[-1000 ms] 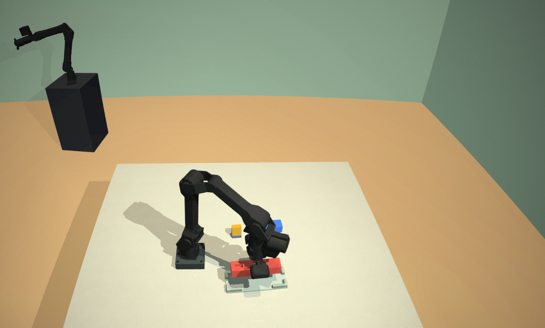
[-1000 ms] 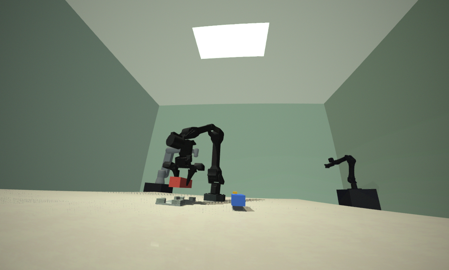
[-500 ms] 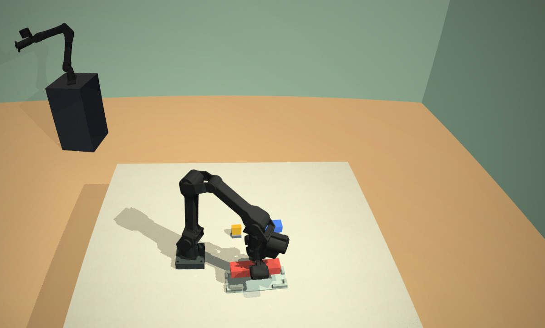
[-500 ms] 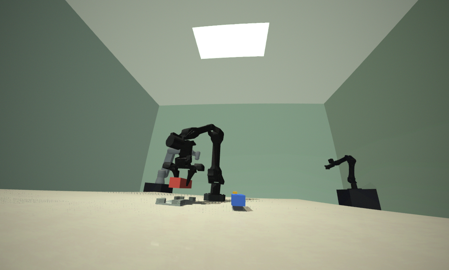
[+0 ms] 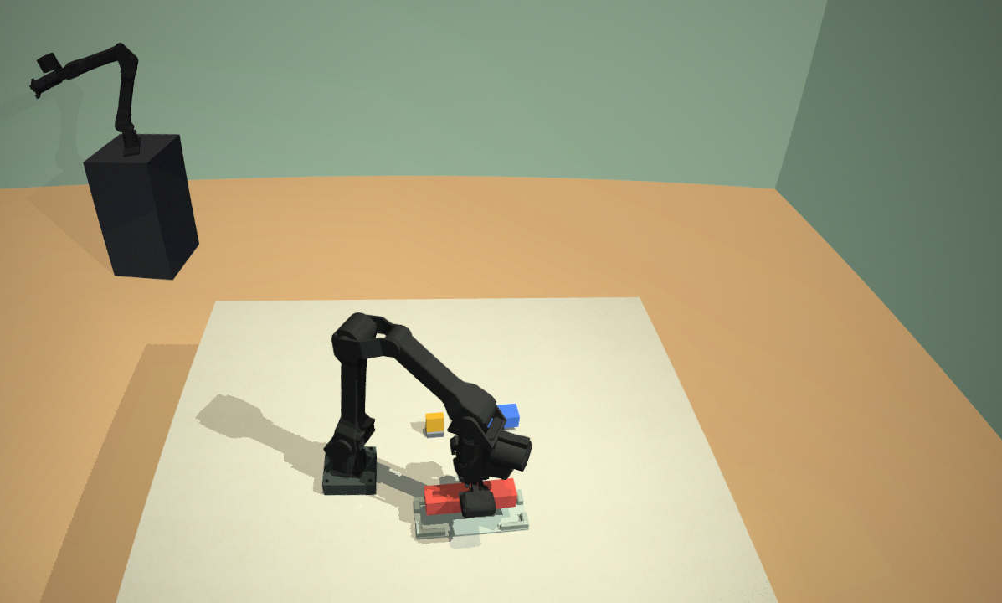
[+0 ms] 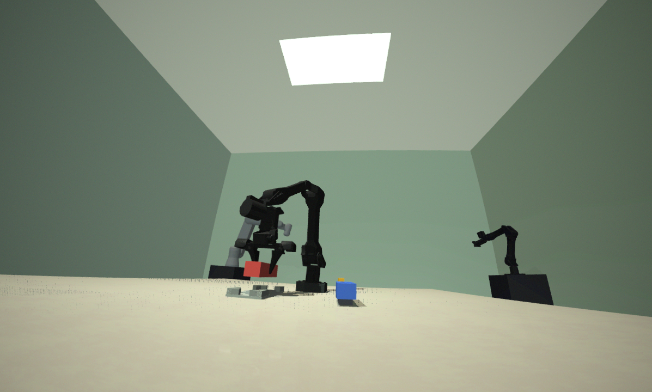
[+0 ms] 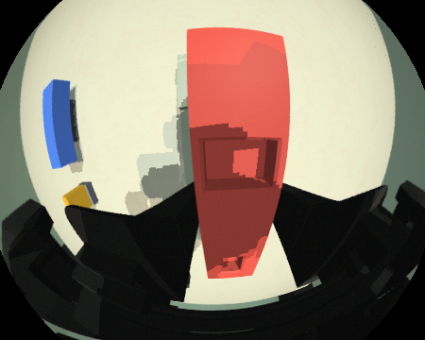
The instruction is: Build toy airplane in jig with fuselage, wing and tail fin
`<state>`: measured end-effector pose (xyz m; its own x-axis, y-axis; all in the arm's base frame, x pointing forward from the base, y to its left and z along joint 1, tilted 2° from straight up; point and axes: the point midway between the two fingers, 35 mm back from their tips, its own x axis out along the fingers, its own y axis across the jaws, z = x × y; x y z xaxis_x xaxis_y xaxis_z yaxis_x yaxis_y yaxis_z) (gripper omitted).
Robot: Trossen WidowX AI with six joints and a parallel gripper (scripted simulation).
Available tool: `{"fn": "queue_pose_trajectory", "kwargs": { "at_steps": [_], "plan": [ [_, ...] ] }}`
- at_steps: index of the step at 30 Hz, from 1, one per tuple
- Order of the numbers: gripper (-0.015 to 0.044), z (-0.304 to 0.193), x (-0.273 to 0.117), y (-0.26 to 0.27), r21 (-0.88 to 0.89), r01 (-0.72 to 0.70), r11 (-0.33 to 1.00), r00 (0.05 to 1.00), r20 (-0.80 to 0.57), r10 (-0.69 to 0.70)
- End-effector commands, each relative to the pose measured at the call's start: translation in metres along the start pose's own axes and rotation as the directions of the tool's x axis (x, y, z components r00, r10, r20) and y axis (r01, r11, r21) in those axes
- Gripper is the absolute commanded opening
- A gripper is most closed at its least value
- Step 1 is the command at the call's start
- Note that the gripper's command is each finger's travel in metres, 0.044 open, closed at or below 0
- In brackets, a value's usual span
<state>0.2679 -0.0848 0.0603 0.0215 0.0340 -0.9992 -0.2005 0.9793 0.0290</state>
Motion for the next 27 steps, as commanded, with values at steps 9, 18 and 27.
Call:
{"fn": "queue_pose_trajectory", "kwargs": {
  "at_steps": [9,18,27],
  "plan": [
    [0.0195,-0.002,0.021,0.001,-0.003,-0.002,1.0,1.0,-0.007,0.002],
    [0.0195,-0.003,0.03,0.001,-0.003,-0.002,1.0,1.0,-0.007,0.002],
    [0.0083,-0.002,0.028,0.0,-0.002,-0.002,1.0,1.0,-0.003,0.002]
  ]
}}
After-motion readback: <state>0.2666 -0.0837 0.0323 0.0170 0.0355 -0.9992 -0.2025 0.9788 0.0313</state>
